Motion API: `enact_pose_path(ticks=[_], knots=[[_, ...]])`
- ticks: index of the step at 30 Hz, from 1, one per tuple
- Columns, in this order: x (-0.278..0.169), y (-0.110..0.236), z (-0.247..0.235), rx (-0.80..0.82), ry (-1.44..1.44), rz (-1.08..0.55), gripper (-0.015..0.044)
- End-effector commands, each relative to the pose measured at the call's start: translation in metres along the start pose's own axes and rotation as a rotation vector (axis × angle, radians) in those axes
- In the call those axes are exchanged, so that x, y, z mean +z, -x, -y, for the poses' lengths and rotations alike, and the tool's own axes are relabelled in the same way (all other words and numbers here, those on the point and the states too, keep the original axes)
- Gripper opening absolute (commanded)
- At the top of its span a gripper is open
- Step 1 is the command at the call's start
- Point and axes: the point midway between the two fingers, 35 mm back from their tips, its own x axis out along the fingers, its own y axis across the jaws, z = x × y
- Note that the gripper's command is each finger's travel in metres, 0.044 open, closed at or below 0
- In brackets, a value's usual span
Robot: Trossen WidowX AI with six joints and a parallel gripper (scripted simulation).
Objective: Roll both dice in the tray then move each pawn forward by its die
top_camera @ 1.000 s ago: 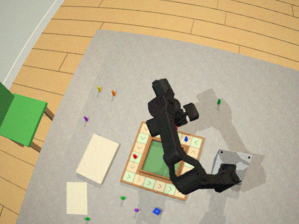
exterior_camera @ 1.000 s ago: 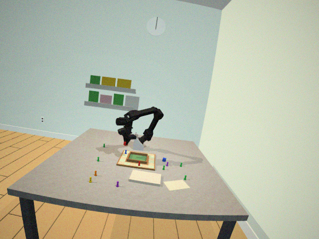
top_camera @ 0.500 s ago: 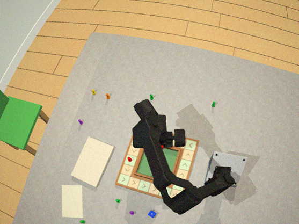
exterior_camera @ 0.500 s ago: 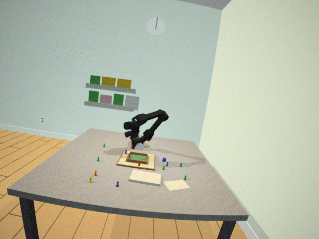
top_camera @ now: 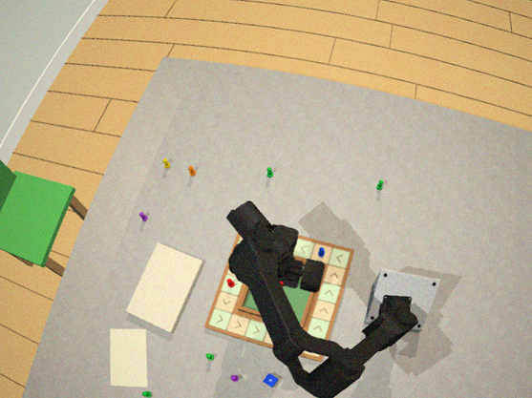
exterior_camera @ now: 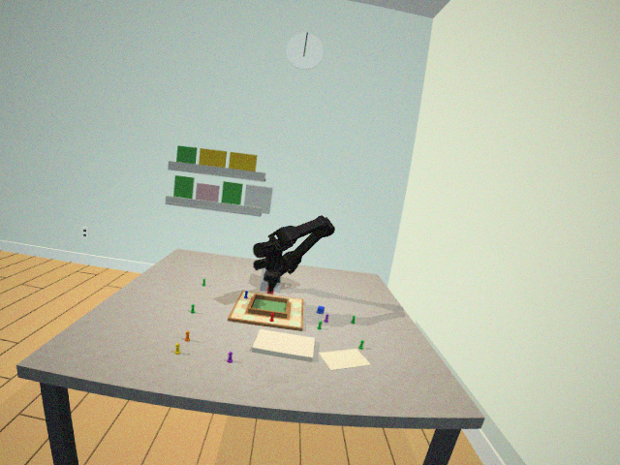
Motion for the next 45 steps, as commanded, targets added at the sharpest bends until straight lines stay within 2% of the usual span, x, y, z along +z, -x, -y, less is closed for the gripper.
enact_pose_path(ticks=[1, 14, 27, 32, 37, 45], knots=[[-0.003, -0.002, 0.002, -0.008, -0.016, 0.016, 0.0000], [0.001, -0.014, 0.011, -0.113, -0.015, 0.422, 0.0000], [0.002, -0.015, 0.011, -0.015, -0.017, 0.826, 0.0000], [0.001, -0.014, 0.010, -0.005, -0.017, 0.844, 0.0000], [-0.028, 0.018, -0.001, -0.004, -0.016, 0.845, 0.0000], [-0.029, 0.018, 0.001, -0.004, -0.016, 0.845, 0.0000]])
